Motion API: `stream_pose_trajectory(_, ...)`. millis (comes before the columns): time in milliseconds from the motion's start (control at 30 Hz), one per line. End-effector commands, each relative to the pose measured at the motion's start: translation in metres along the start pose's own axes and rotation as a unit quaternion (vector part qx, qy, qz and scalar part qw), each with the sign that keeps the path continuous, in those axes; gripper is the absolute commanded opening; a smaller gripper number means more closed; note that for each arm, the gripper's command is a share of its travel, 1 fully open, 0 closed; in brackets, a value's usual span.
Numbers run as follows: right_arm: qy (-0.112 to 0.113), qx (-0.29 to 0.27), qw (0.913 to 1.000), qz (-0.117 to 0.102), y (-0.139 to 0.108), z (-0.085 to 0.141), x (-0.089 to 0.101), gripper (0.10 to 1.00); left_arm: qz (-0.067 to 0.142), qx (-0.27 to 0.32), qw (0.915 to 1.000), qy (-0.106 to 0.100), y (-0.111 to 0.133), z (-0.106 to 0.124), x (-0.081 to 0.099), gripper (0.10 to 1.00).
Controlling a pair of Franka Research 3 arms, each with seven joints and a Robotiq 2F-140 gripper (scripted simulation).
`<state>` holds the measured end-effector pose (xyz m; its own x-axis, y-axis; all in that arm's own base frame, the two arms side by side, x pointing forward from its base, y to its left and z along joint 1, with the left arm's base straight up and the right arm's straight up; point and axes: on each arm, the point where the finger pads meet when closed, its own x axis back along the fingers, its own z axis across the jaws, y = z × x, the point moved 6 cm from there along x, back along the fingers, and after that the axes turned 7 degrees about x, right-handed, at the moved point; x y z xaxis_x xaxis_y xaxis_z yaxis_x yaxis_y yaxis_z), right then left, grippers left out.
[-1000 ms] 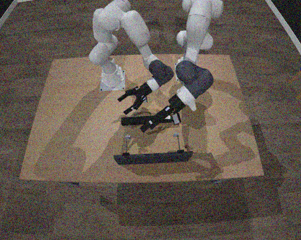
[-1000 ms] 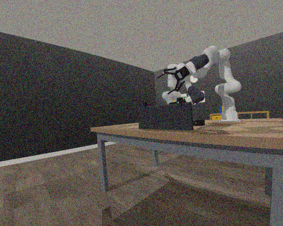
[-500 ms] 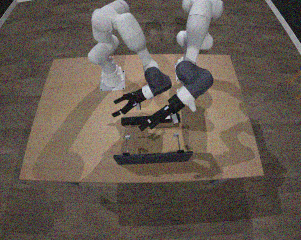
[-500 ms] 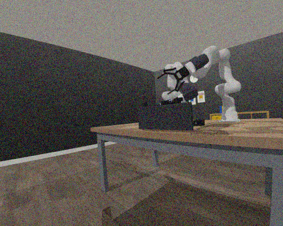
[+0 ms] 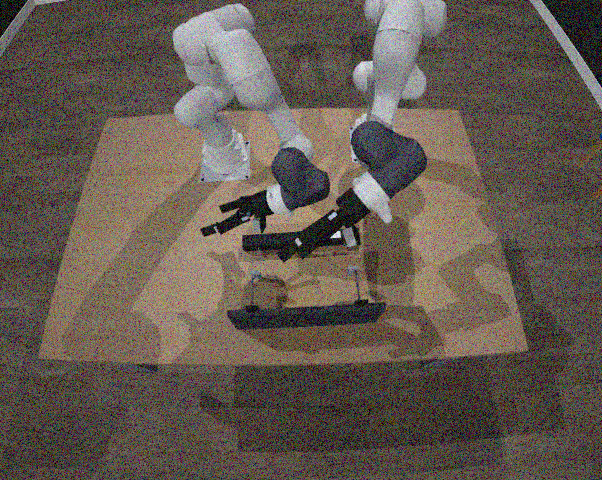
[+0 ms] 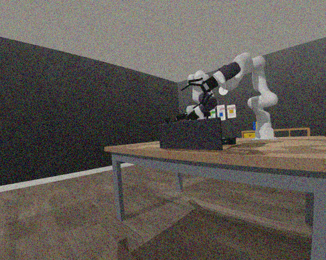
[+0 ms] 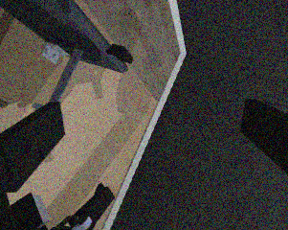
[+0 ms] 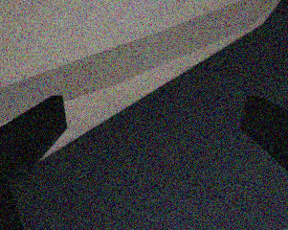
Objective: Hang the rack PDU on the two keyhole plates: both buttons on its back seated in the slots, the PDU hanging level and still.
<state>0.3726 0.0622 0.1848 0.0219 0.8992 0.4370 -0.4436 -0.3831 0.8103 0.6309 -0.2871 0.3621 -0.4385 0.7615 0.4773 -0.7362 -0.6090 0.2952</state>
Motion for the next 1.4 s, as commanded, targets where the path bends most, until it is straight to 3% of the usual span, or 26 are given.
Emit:
stream_pose_trajectory(0,-0.031,-0.039,0.9987,0.0,0.004,0.007,-0.009,1.0,0.0,-0.003,1.0,-0.001,-0.001,-0.001,0.0,1.0)
stream_pose_trajectory(233,-0.085,-0.091,0.9921,-0.008,0.015,0.024,-0.03,1.0,0.0,-0.003,1.0,-0.001,-0.001,-0.001,0.0,1.0)
stream_pose_trajectory(300,-0.085,-0.091,0.9921,-0.008,0.015,0.024,-0.03,1.0,0.0,-0.003,1.0,-0.001,-0.001,-0.001,0.0,1.0)
stream_pose_trajectory(333,-0.105,-0.11,0.9883,-0.011,0.02,0.03,-0.038,1.0,0.0,-0.003,1.0,-0.001,-0.001,-0.001,0.0,1.0)
stream_pose_trajectory(733,-0.189,-0.198,0.9614,-0.027,0.043,0.055,-0.076,1.0,0.0,-0.003,1.0,-0.001,-0.001,-0.001,0.0,1.0)
stream_pose_trajectory(800,-0.203,-0.213,0.9553,-0.03,0.047,0.059,-0.083,1.0,0.0,-0.003,1.0,-0.001,-0.001,-0.001,0.0,1.0)
stream_pose_trajectory(867,-0.203,-0.213,0.9553,-0.03,0.047,0.059,-0.083,1.0,0.0,-0.003,1.0,-0.001,-0.001,-0.001,0.0,1.0)
stream_pose_trajectory(900,-0.221,-0.232,0.9468,-0.034,0.053,0.064,-0.091,1.0,0.0,-0.003,1.0,-0.001,-0.001,-0.001,0.0,1.0)
stream_pose_trajectory(1100,-0.258,-0.273,0.9257,-0.044,0.067,0.074,-0.111,1.0,0.0,-0.003,1.0,-0.001,-0.001,-0.001,0.0,1.0)
stream_pose_trajectory(1367,-0.307,-0.332,0.8902,-0.059,0.088,0.087,-0.139,1.0,0.0,-0.003,1.0,-0.001,-0.001,-0.001,0.0,1.0)
